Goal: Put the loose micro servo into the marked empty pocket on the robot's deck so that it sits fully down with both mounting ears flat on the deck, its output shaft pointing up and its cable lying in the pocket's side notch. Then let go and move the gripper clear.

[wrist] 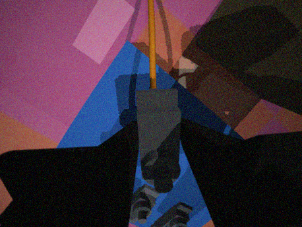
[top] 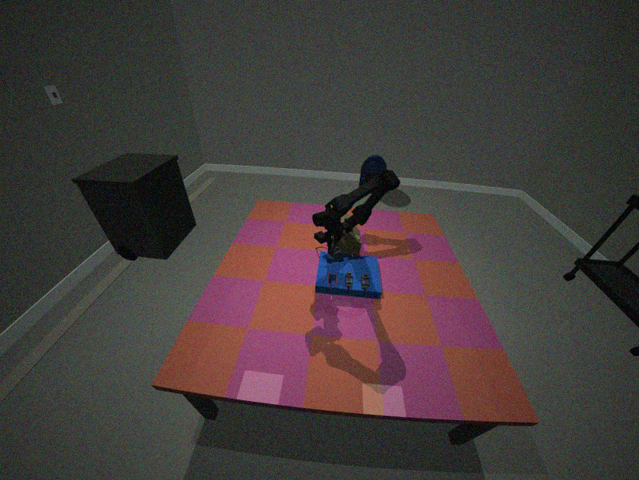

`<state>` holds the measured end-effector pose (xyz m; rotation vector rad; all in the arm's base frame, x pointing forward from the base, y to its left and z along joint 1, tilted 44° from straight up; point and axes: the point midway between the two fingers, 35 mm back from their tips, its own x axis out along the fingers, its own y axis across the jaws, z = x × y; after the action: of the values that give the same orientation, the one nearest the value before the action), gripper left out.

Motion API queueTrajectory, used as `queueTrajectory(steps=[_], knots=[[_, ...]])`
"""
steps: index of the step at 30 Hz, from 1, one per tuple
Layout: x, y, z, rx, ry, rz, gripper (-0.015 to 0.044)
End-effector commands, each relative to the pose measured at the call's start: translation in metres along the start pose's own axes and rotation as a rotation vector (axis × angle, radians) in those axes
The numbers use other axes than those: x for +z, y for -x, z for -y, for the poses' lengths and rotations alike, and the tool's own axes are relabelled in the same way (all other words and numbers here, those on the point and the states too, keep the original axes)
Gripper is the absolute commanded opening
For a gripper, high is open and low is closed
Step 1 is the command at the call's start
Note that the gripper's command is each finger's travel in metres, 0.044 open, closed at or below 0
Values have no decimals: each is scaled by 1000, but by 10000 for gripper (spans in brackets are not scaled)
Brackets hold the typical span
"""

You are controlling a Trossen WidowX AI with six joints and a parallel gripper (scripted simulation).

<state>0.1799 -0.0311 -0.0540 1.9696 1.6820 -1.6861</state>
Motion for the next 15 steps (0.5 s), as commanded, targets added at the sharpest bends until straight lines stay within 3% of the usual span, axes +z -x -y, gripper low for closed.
queueTrajectory(steps=[1,15], knots=[[0,4,1,11,6,1,0],[-33,4,-33,12,8,0,0]])
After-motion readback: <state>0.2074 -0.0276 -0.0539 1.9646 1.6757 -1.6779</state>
